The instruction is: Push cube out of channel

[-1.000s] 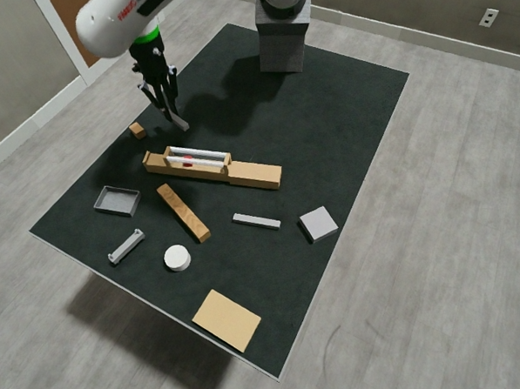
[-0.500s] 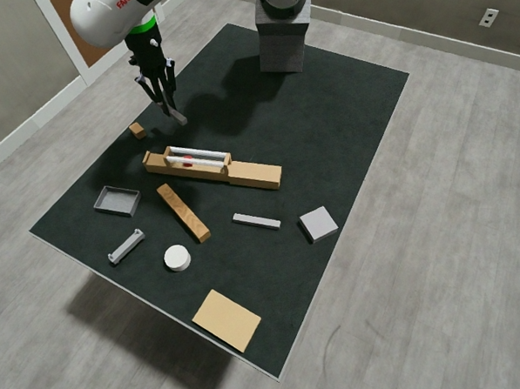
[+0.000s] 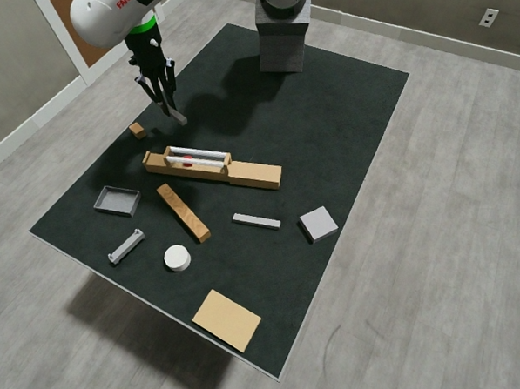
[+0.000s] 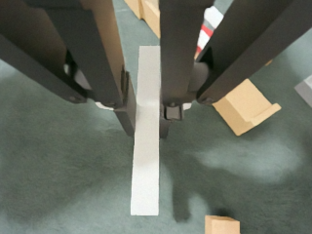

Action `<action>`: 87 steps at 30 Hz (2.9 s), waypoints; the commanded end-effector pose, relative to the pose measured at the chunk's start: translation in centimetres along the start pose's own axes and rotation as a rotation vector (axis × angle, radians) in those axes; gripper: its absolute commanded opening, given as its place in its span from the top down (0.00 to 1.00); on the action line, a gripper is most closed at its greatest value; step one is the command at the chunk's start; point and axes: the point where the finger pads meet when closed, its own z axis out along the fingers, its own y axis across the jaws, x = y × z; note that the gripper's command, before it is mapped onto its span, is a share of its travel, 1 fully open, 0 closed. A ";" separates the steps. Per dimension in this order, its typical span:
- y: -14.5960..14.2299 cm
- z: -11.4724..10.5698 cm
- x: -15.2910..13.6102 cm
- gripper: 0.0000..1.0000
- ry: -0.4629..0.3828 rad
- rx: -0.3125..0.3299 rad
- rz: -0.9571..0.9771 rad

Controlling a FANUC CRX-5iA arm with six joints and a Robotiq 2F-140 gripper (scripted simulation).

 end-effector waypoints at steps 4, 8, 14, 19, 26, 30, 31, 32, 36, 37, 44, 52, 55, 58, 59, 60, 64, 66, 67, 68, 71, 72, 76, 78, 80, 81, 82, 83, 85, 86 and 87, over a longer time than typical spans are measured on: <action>0.0 -0.1 0.0 0.90 0.001 0.001 -0.001; 0.0 -0.1 0.0 0.90 0.001 0.001 -0.001; 1.3 0.3 -1.3 0.90 0.013 -0.050 -0.013; 4.5 0.8 -4.5 0.90 0.063 -0.170 -0.064; 6.6 0.7 -8.5 0.90 0.155 -0.259 -0.184; 5.9 0.7 -13.3 0.90 0.203 -0.236 -0.318; 5.5 0.8 -14.9 0.90 0.204 -0.219 -0.351; 5.2 0.8 -15.9 0.90 0.200 -0.198 -0.383; 4.6 0.9 -19.9 0.90 0.142 -0.105 -0.490; 4.6 0.8 -21.0 0.90 0.121 -0.084 -0.510; 4.7 0.4 -28.7 0.90 0.030 -0.016 -0.571; 5.0 0.2 -33.9 0.90 0.001 0.000 -0.584; 5.0 1.8 -33.9 0.90 0.001 0.000 -0.584; 5.1 3.1 -33.9 0.90 0.001 0.000 -0.584; 5.1 3.1 -33.9 0.90 0.001 0.000 -0.584; 5.1 3.7 -33.9 0.90 0.001 0.000 -0.584; 5.1 4.2 -34.0 0.90 0.001 0.000 -0.584; 5.1 4.3 -34.0 0.90 0.001 0.000 -0.584; 5.1 4.4 -34.0 0.90 0.001 0.000 -0.584; 5.1 4.5 -34.0 0.90 0.001 0.000 -0.584; 5.1 5.1 -34.0 0.90 0.001 0.000 -0.584; 5.1 5.3 -33.9 0.90 0.001 0.000 -0.584; 5.1 5.8 -33.9 0.90 0.001 0.000 -0.584; 5.1 6.2 -33.9 0.90 0.001 0.000 -0.584; 5.1 6.5 -33.9 0.90 0.001 0.000 -0.584; 5.1 6.6 -33.9 0.90 0.001 0.000 -0.584; 5.1 6.7 -33.9 0.90 0.001 0.000 -0.584; 5.1 6.7 -33.9 0.90 0.001 0.000 -0.584; 5.1 6.7 -33.9 0.90 0.001 0.000 -0.584; 5.1 6.7 -33.9 0.90 0.001 0.000 -0.584; 5.1 6.7 -33.9 0.90 0.001 0.000 -0.584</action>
